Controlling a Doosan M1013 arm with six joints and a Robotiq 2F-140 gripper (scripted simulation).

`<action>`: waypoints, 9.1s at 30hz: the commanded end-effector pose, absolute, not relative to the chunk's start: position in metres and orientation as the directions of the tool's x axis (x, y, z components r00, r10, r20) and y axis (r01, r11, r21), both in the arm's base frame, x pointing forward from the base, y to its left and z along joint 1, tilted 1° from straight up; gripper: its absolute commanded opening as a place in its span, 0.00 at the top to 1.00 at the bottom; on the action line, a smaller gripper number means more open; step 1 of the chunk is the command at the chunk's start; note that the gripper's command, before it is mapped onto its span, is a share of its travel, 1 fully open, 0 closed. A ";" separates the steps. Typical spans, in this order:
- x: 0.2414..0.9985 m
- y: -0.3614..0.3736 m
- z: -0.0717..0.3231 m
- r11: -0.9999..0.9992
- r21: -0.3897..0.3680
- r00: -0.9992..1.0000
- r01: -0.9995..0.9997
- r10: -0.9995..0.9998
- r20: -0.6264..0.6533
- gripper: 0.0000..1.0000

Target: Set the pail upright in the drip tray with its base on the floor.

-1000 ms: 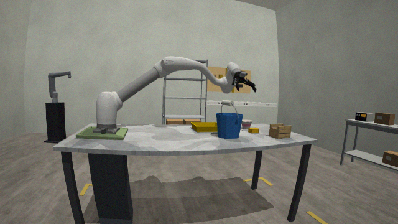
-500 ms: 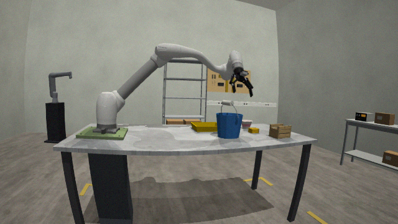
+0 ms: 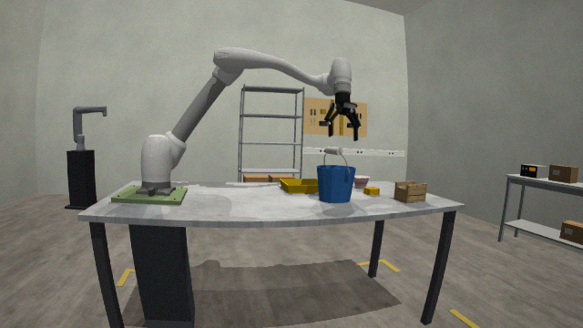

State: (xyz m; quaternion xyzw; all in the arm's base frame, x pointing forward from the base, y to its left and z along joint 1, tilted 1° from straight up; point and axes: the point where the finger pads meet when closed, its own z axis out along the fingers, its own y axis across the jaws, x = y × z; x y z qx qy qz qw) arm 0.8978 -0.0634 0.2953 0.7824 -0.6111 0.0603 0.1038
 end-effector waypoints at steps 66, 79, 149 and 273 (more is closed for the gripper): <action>0.851 -0.060 0.301 -0.254 -0.015 0.254 -0.967 -0.967 -0.001 0.00; 0.850 -0.061 0.277 -0.254 -0.015 0.254 -0.967 -0.967 -0.001 0.00; 0.850 -0.063 0.227 -0.254 -0.015 0.254 -0.967 -0.967 -0.001 0.00; 0.849 -0.064 0.316 -0.254 -0.015 0.254 -0.967 -0.967 -0.001 0.90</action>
